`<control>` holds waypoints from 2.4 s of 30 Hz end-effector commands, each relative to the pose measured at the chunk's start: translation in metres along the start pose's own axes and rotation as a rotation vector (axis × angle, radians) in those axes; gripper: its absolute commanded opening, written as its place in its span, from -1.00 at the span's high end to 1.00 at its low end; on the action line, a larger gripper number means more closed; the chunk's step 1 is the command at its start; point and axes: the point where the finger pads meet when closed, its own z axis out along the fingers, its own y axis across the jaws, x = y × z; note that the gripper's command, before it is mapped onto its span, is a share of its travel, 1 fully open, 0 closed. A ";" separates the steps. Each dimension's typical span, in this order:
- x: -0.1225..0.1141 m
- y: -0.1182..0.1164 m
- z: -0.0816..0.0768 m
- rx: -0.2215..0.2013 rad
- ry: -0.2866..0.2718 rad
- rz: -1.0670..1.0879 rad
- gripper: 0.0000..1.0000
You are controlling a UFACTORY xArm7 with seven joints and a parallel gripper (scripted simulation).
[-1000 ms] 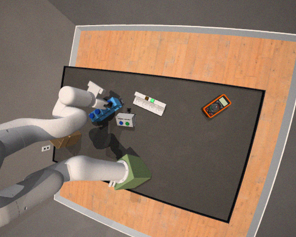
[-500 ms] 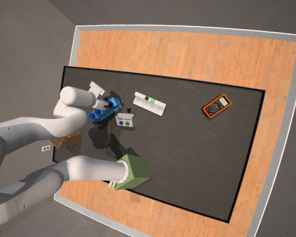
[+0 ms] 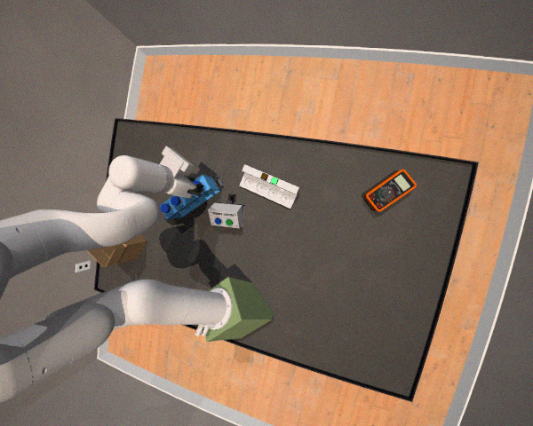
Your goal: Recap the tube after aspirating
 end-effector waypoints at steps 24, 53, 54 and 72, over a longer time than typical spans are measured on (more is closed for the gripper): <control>0.001 -0.001 0.000 0.003 0.002 0.566 1.00; 0.001 -0.001 0.001 0.003 0.002 0.785 0.08; 0.001 -0.001 0.000 0.003 0.002 0.745 0.08; 0.001 -0.001 0.000 0.002 0.003 0.105 0.08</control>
